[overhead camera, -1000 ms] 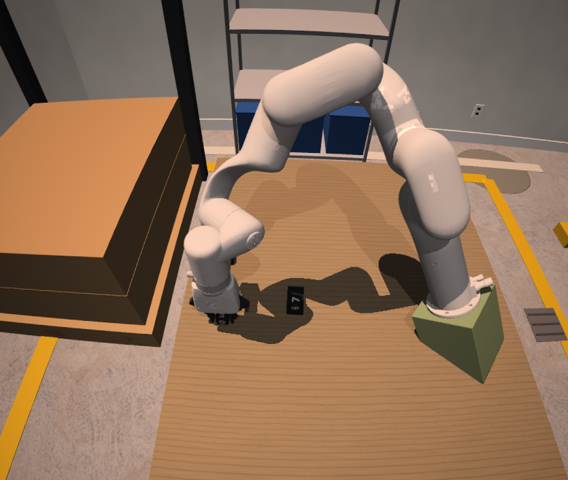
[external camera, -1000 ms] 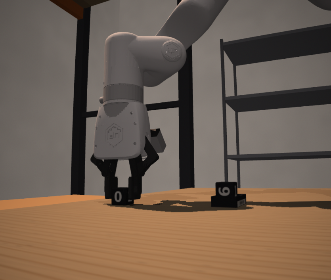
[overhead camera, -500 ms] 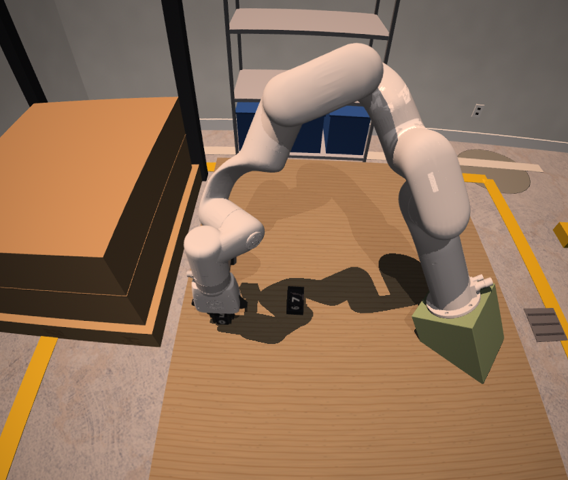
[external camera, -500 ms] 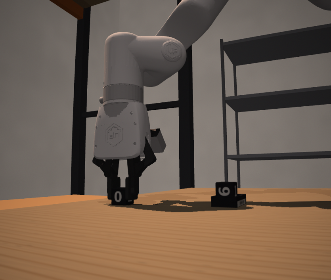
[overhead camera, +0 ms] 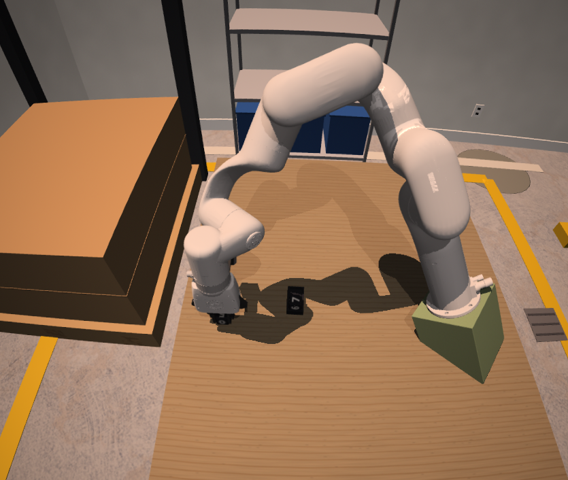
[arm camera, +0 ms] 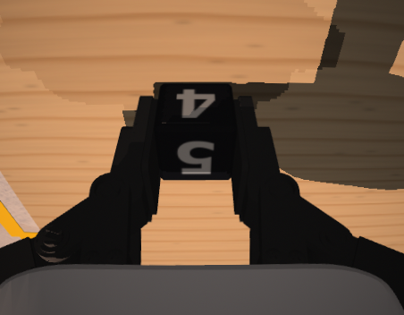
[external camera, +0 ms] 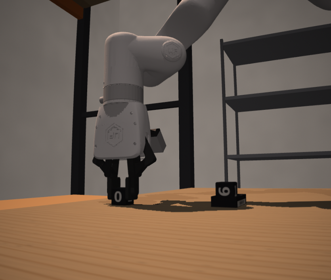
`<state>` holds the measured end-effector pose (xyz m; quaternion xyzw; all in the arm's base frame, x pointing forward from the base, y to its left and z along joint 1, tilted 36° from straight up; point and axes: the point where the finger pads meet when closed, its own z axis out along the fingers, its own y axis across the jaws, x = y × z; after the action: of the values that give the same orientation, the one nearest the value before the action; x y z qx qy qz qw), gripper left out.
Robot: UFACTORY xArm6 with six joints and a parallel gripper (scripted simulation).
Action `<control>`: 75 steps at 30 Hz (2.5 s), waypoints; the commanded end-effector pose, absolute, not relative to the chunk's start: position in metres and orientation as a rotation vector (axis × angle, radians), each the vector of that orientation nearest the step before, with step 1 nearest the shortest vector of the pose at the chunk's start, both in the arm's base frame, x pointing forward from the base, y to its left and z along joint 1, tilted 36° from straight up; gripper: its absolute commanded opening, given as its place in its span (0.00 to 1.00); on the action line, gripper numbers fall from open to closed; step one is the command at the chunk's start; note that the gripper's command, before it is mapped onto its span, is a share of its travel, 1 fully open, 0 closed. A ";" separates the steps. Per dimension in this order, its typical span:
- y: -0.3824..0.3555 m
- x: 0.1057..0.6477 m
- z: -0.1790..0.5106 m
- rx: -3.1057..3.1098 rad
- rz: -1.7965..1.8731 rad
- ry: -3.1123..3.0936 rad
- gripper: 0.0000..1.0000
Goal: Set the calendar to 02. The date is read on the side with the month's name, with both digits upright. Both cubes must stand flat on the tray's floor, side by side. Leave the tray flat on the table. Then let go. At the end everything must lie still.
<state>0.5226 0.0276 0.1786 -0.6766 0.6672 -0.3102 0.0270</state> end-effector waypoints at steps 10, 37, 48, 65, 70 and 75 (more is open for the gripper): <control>0.032 0.519 0.188 -2.087 -0.960 2.058 0.27; 0.066 0.477 0.261 -2.087 -0.960 2.058 0.27; 0.063 0.473 0.262 -1.984 -0.948 2.126 0.27; 0.048 0.444 0.264 -1.362 -0.853 2.431 0.27; 0.044 0.436 0.264 -1.184 -0.820 2.489 0.27; 0.039 0.428 0.264 -0.993 -0.782 2.538 0.27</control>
<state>0.4357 0.0428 0.2624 -0.4096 0.8596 -0.2770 0.1288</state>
